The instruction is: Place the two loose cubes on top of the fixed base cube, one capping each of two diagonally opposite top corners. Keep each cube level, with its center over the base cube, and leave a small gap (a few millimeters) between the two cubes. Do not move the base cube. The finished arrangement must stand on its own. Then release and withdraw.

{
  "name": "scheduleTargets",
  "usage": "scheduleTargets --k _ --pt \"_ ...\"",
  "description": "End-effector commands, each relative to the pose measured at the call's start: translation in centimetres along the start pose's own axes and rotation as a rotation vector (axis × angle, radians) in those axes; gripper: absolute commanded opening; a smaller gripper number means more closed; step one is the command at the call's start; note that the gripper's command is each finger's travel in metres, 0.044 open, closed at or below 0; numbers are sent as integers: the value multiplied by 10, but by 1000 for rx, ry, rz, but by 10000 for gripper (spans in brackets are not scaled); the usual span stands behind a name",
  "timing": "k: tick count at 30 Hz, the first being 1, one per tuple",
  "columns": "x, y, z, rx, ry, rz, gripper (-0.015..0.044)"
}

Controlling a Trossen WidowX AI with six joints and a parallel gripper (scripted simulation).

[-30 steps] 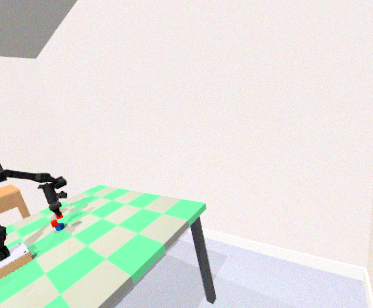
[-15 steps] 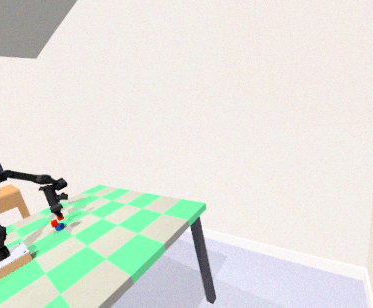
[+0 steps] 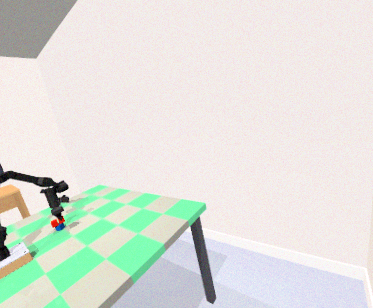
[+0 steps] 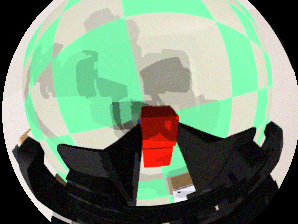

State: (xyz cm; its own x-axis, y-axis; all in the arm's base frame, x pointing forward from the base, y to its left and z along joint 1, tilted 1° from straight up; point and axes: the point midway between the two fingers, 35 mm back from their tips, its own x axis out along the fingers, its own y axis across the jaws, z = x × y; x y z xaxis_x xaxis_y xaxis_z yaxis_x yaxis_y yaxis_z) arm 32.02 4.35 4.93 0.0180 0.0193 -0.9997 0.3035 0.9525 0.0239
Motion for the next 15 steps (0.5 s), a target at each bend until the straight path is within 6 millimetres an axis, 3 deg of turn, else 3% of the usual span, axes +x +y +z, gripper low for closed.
scheduleTargets --k 1,15 --pt "2 0 0 -3 4 1 105" --pt "4 0 0 -3 4 1 105"
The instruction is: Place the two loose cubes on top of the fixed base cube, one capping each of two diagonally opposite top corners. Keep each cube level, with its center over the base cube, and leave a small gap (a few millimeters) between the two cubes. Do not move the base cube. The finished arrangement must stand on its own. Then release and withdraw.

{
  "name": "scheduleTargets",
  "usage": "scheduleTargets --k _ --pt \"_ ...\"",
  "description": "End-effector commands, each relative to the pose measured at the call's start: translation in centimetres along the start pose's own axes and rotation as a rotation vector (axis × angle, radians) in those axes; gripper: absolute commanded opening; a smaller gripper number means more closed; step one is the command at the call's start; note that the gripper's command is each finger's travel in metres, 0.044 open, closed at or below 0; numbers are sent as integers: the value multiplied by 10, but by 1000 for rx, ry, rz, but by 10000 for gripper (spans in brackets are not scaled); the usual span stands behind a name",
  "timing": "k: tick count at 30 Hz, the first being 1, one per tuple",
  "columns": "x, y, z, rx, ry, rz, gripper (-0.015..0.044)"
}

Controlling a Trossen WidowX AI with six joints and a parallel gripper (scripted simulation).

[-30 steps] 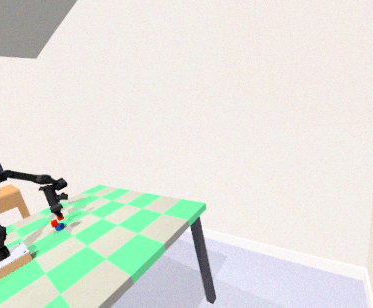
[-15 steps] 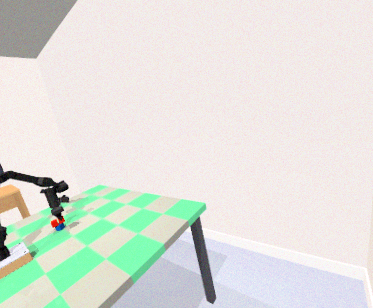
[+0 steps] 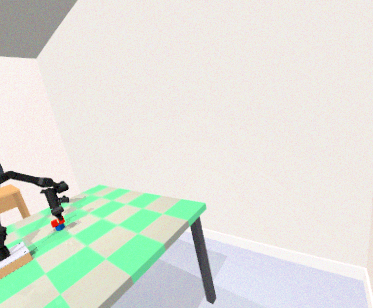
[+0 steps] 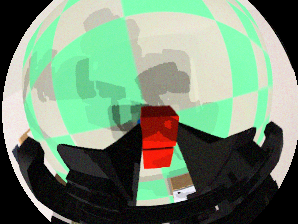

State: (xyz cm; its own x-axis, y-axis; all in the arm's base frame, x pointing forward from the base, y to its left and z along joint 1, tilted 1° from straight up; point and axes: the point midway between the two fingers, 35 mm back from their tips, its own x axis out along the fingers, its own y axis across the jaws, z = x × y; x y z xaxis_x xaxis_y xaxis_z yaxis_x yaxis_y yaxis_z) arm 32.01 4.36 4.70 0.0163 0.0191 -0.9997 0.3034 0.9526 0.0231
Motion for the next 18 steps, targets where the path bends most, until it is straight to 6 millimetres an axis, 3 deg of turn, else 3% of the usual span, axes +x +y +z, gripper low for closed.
scheduleTargets --k 1,9,13,18 --pt "1 0 0 -2 3 1 105" --pt "1 0 0 -2 3 1 105" --pt "1 0 0 -2 3 1 205" --pt "1 0 0 -2 3 1 205"
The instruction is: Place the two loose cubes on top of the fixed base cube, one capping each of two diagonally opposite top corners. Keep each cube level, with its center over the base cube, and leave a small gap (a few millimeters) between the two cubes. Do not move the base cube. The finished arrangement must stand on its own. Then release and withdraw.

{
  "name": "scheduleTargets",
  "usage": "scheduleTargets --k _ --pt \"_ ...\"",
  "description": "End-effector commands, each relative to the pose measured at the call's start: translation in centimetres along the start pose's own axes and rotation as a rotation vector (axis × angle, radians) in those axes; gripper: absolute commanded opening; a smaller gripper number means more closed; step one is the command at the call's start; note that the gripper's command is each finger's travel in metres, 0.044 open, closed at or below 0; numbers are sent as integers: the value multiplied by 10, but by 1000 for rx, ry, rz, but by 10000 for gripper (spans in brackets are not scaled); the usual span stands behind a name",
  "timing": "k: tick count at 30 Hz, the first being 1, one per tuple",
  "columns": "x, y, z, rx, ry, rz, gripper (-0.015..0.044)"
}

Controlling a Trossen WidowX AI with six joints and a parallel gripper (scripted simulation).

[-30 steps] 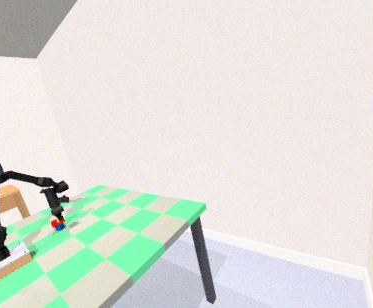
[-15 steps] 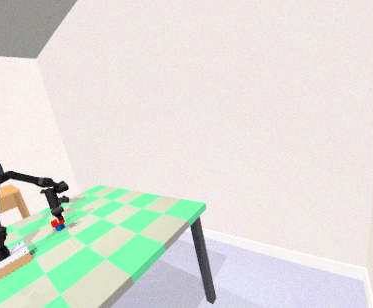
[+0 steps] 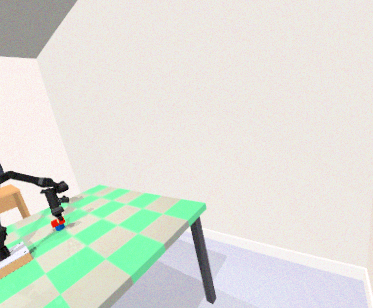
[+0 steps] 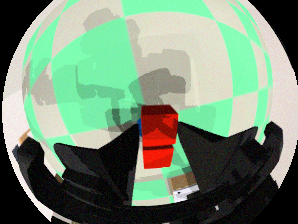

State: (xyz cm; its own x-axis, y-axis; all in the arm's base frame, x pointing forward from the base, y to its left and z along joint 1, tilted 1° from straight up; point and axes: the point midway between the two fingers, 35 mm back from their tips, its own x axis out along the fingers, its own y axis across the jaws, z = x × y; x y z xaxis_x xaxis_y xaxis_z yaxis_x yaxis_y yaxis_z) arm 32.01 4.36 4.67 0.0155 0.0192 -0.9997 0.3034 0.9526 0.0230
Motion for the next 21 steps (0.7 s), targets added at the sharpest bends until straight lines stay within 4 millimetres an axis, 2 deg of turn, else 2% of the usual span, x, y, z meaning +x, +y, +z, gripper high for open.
scheduleTargets --k 1,3,21 --pt "-1 0 0 -2 2 1 205" --pt "-8 0 0 0 0 0 205" --pt "-23 0 0 0 0 0 205"
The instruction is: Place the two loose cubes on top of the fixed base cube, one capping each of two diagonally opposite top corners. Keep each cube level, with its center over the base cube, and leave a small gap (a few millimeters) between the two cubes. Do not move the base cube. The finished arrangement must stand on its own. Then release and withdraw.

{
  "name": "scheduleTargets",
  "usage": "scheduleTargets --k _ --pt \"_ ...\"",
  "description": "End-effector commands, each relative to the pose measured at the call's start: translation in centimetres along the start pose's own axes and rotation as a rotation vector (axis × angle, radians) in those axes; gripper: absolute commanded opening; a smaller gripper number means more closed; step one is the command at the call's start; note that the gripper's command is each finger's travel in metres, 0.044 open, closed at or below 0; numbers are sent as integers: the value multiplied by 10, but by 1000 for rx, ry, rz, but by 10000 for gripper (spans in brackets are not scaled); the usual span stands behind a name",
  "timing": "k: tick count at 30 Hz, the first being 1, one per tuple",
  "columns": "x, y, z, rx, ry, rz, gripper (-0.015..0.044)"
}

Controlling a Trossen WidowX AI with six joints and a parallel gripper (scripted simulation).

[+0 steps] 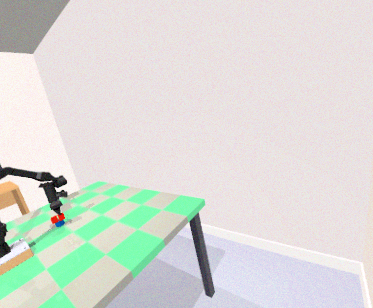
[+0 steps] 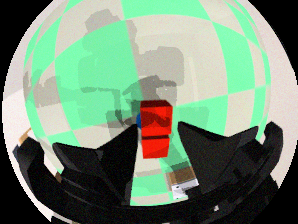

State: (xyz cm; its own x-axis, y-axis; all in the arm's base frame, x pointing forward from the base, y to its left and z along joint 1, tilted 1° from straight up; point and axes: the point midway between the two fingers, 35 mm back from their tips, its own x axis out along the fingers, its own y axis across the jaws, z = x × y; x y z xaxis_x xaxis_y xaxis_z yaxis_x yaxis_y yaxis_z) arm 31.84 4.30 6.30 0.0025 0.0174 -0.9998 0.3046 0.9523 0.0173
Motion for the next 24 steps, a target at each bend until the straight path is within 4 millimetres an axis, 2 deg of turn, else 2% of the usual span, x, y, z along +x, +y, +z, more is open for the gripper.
scheduleTargets --k 1,24 --pt "-8 1 1 -1 -12 6 205" --pt "-29 1 1 -1 -12 6 205"
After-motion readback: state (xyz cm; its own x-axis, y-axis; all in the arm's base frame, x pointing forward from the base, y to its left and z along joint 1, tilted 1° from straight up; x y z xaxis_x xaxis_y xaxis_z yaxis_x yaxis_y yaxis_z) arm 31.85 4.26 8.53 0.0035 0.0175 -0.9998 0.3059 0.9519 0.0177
